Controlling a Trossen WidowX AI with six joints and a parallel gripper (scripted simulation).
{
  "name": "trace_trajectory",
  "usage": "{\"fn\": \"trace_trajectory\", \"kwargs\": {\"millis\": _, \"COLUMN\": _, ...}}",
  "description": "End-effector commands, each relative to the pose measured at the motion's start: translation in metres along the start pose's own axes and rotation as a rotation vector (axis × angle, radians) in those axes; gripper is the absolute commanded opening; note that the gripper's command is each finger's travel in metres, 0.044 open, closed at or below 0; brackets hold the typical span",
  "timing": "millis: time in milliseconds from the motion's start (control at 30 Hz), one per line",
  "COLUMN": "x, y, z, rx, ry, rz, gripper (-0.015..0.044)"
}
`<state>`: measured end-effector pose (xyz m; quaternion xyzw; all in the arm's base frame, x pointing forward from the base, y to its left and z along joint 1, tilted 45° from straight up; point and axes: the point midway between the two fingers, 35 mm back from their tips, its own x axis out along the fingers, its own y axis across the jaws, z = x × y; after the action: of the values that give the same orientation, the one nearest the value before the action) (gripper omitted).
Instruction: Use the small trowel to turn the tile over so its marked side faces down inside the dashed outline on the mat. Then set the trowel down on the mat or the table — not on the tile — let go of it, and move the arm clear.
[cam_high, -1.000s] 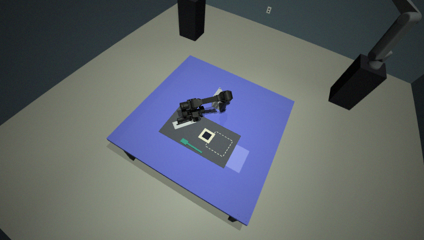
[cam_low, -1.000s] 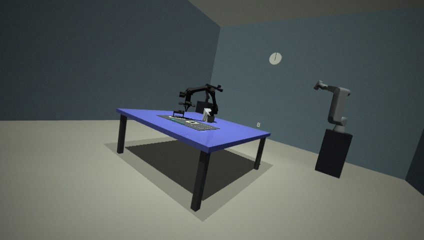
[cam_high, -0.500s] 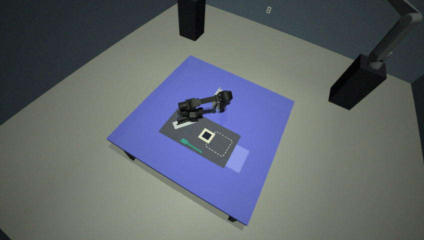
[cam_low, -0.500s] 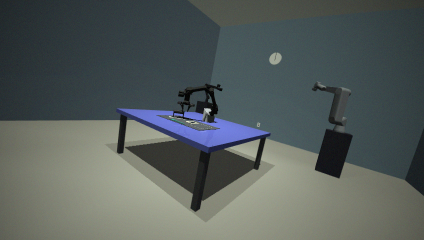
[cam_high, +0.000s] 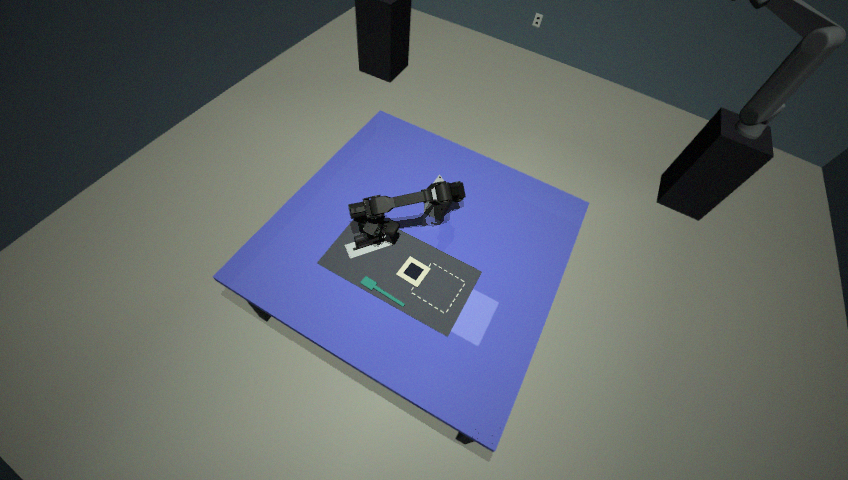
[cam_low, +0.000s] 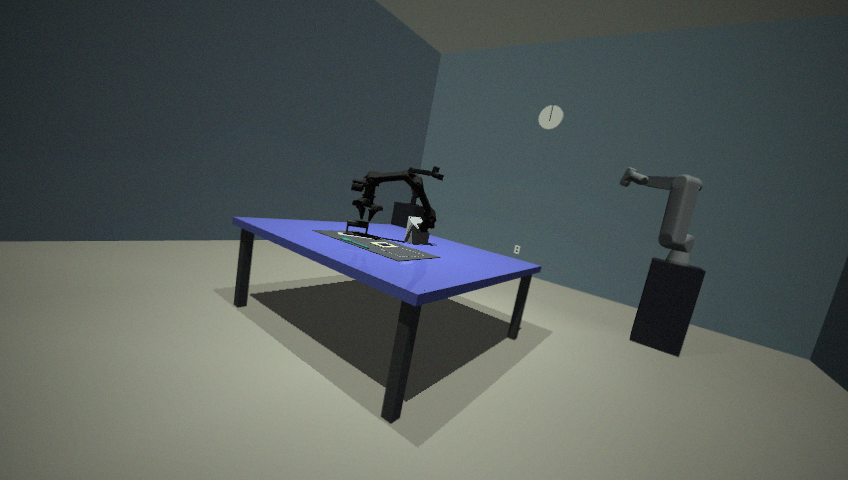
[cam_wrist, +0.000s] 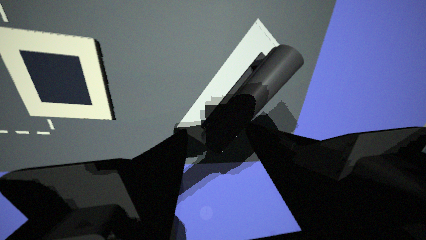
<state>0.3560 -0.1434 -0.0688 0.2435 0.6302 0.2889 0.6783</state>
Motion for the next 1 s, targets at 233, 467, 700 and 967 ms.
{"fn": "trace_trajectory", "kwargs": {"millis": 233, "x": -0.007, "y": -0.019, "z": 0.009, "rx": 0.372, "ry": -0.001, "rz": -0.005, "gripper": 0.0270}}
{"fn": "trace_trajectory", "kwargs": {"millis": 467, "x": -0.010, "y": -0.029, "z": 0.013, "rx": 0.611, "ry": -0.002, "rz": -0.006, "gripper": 0.0270}}
{"fn": "trace_trajectory", "kwargs": {"millis": 700, "x": -0.011, "y": -0.035, "z": 0.015, "rx": 0.729, "ry": -0.002, "rz": -0.007, "gripper": 0.0270}}
{"fn": "trace_trajectory", "kwargs": {"millis": 967, "x": -0.005, "y": -0.035, "z": 0.015, "rx": 0.730, "ry": -0.002, "rz": -0.007, "gripper": 0.0270}}
